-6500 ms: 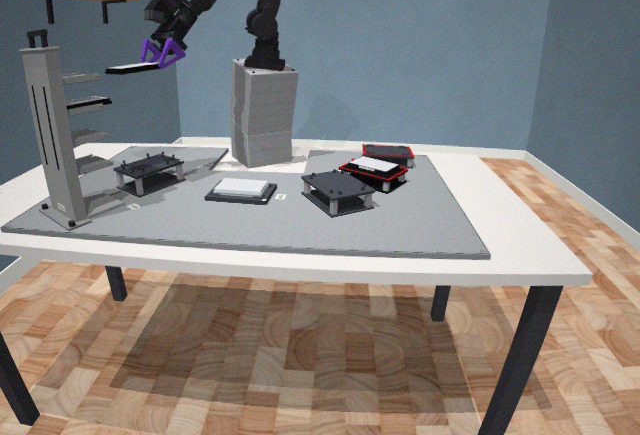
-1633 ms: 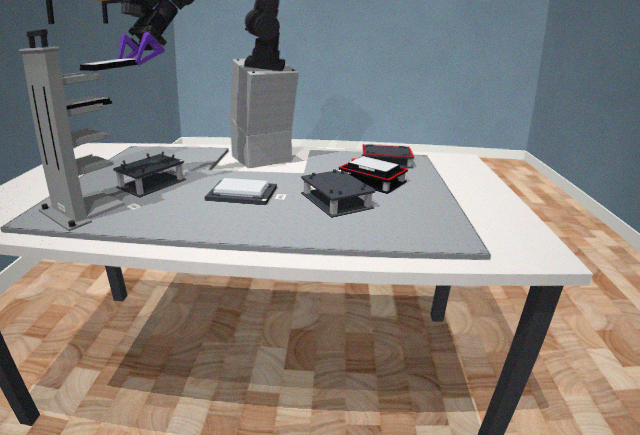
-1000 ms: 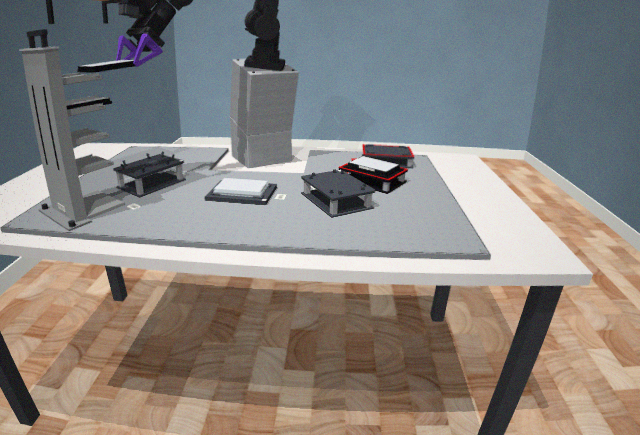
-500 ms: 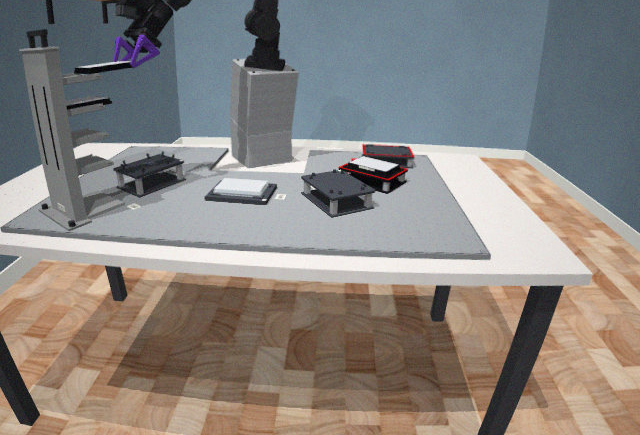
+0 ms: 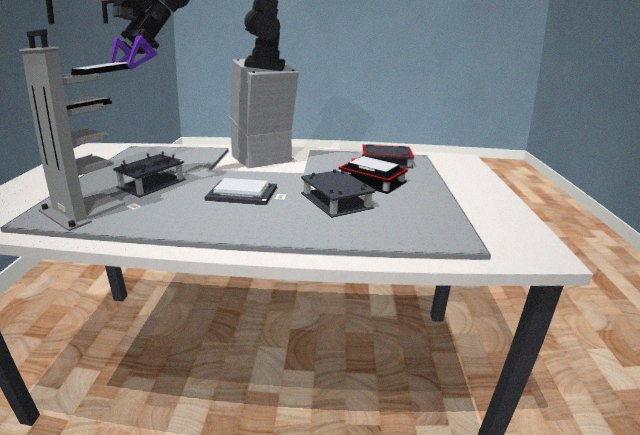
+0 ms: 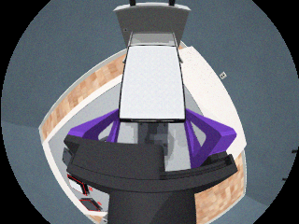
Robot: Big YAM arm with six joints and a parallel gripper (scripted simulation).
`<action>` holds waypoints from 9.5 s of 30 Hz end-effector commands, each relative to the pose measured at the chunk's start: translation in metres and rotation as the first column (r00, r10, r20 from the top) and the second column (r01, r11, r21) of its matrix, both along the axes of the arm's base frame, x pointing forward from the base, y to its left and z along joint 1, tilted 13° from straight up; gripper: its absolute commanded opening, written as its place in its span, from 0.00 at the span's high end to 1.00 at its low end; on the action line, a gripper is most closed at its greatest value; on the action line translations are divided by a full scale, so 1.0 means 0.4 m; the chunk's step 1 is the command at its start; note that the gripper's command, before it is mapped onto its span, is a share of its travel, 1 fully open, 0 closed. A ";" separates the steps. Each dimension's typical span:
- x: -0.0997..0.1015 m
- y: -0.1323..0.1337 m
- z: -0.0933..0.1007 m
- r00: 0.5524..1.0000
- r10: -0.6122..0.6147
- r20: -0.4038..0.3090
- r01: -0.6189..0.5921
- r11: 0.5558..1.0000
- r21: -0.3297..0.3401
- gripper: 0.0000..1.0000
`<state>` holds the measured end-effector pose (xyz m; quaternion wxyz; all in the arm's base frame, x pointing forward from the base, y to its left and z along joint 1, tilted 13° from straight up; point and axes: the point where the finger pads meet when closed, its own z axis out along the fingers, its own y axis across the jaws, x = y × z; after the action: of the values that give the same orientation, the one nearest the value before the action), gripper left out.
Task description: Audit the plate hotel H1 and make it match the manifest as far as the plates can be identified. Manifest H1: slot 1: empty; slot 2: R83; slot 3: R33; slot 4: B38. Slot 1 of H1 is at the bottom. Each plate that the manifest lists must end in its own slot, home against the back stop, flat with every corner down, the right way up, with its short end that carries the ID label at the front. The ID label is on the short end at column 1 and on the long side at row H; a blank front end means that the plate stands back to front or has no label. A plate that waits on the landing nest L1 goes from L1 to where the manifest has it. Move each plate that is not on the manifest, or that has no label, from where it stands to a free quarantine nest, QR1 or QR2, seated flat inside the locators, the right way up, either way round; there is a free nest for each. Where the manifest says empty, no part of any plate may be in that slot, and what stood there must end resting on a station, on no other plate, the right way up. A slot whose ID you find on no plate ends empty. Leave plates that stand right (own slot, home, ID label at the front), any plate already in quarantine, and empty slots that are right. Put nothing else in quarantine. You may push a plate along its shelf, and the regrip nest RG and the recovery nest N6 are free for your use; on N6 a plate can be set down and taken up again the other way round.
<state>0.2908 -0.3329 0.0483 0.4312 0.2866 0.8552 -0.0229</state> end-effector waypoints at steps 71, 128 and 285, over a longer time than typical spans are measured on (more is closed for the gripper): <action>0.102 -0.094 0.041 0.999 -0.006 0.045 0.009 0.998 -0.058 0.14; 0.042 -0.053 0.029 1.000 -0.008 0.023 0.010 0.999 -0.047 0.00; 0.041 -0.058 0.034 0.999 -0.007 0.041 0.009 0.998 -0.057 1.00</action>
<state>0.2926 -0.3334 0.0407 0.4338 0.2856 0.8542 -0.0254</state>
